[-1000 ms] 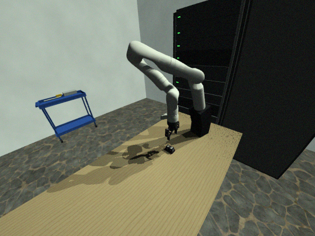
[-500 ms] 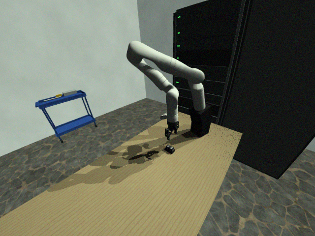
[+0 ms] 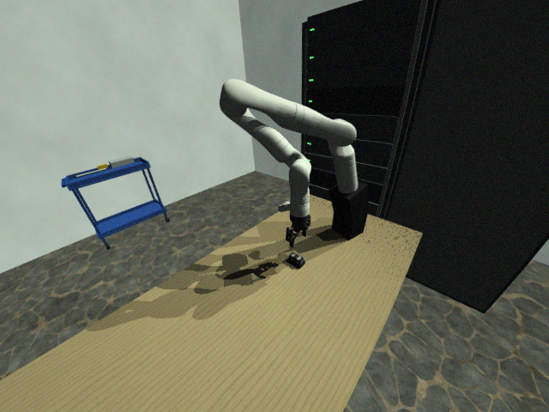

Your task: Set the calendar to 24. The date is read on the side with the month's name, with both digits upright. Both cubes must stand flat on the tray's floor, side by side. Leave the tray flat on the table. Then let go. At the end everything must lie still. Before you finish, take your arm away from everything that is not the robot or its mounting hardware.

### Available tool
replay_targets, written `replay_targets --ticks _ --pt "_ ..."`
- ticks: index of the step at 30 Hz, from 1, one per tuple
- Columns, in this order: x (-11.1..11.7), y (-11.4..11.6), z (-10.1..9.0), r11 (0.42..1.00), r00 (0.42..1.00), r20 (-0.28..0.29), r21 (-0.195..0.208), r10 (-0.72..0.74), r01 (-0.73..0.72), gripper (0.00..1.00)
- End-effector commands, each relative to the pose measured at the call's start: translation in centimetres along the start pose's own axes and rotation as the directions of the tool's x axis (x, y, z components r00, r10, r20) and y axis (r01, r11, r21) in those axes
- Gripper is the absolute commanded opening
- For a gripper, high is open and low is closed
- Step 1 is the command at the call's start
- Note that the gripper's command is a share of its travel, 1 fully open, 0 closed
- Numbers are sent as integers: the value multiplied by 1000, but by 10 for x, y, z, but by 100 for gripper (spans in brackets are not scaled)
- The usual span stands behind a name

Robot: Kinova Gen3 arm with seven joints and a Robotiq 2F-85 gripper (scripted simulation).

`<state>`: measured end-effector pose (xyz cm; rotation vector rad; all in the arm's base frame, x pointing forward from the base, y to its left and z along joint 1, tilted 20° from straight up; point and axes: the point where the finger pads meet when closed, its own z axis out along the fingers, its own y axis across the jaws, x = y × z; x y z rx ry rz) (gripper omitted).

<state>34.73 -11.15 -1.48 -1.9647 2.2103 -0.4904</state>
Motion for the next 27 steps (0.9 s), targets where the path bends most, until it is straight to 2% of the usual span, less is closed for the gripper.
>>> replay_targets --ticks 1,5,6,27 --pt "-1 4 27 1000 1000 -3 -3 16 -16 100" --pt "-1 4 31 1000 1000 -3 -2 18 -18 100" --pt "-1 4 31 1000 1000 -2 -1 18 -18 46" --pt "0 5 30 1000 1000 -4 -4 20 -20 46"
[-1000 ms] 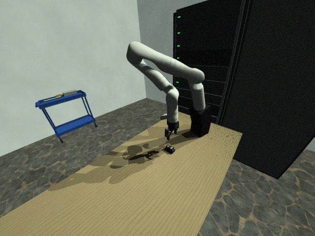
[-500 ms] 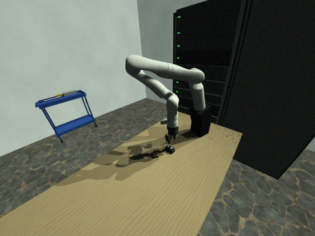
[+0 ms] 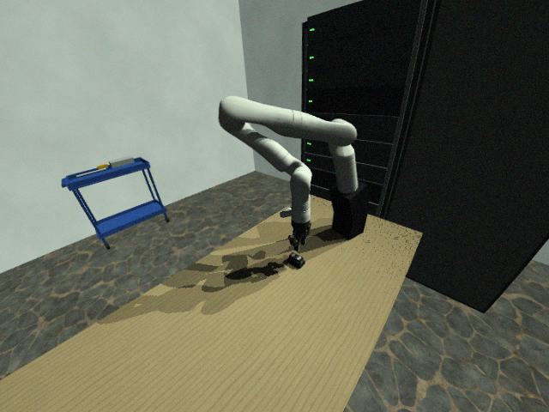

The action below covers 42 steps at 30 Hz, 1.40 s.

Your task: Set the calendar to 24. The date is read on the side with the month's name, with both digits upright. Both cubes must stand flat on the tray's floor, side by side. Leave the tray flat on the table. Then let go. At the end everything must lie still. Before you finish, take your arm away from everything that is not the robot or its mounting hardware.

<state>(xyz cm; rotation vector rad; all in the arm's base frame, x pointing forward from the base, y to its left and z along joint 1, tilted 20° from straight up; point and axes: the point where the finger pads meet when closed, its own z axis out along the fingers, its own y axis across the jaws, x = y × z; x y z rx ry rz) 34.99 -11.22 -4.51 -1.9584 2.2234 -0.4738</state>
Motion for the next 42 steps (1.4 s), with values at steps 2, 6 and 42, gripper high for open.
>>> replay_targets --ticks 2,6,42 --pt "2 -3 1 1000 1000 -8 7 11 -11 46" --pt "2 -3 1 1000 1000 -8 7 11 -11 46" --pt "3 -3 24 1000 1000 -9 8 -3 3 46"
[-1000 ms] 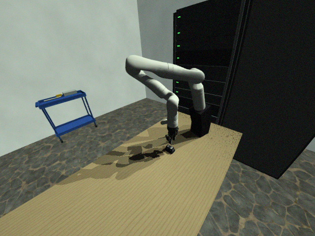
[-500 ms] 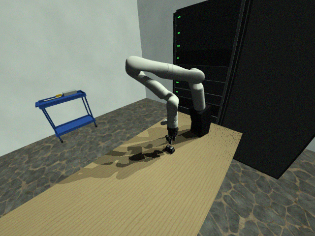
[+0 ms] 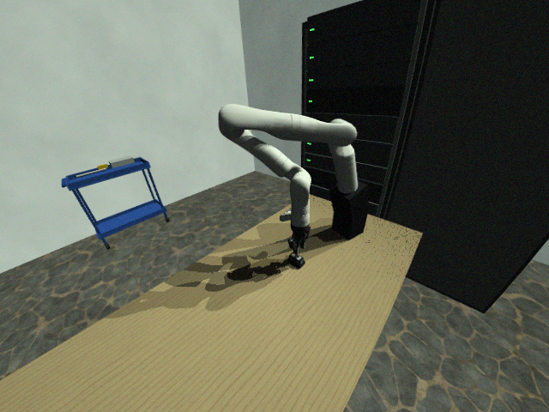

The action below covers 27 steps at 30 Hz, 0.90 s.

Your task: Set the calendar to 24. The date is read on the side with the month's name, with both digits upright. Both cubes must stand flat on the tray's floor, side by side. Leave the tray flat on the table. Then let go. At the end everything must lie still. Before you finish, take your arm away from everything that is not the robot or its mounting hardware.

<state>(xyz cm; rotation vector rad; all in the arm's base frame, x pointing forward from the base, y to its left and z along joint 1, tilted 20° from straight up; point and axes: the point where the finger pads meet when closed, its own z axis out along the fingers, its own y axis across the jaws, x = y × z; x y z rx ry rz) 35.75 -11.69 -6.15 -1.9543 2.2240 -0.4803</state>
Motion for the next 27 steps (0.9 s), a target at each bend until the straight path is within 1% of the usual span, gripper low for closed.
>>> replay_targets --ticks 1,3,18,27 --pt "2 -1 7 1000 1000 -6 3 -6 6 46" --pt "2 -1 7 1000 1000 -6 3 -6 6 46" --pt "1 -2 30 1000 1000 -4 4 -4 4 46" --pt "2 -1 35 1000 1000 -5 2 -2 2 46"
